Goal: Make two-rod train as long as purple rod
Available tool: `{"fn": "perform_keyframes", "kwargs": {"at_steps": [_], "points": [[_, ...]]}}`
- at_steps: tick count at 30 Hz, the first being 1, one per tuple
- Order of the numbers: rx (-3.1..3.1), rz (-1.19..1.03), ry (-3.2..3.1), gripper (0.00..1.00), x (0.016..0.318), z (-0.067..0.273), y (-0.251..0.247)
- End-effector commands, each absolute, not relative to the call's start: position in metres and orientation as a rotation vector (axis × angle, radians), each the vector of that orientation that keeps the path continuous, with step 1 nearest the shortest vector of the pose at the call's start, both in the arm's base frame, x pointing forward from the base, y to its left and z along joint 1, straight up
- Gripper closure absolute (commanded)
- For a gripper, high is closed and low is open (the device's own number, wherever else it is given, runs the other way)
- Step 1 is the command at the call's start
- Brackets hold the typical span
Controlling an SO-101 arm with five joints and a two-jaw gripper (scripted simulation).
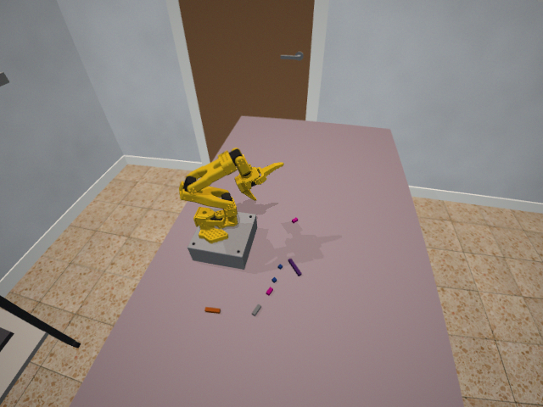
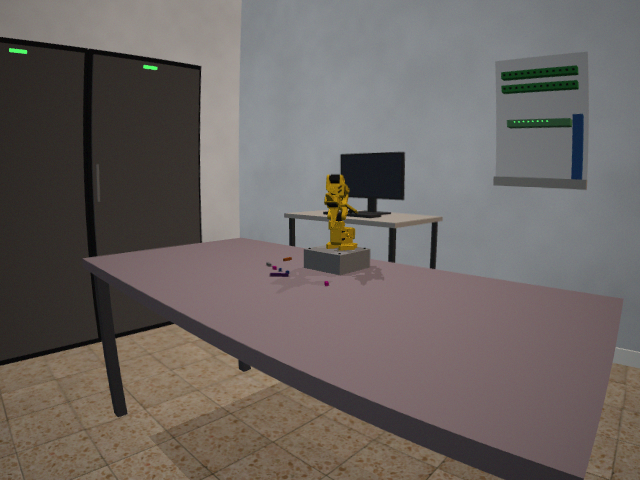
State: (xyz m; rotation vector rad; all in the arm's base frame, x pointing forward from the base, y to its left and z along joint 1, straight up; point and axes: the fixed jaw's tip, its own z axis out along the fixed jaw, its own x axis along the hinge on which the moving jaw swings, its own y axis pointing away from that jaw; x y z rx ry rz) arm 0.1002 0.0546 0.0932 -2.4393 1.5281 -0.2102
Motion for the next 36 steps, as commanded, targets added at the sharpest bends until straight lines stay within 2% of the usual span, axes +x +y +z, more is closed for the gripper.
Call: {"fn": "perform_keyframes", "kwargs": {"at_steps": [1,26,36], "points": [[-2.451,-0.203,1.535,0.00,0.098,0.091,0.052],[-2.444,-0.204,1.546,0.00,0.099,0.091,0.052],[-2.326,-0.229,1.744,0.00,0.111,0.093,0.037]]}}
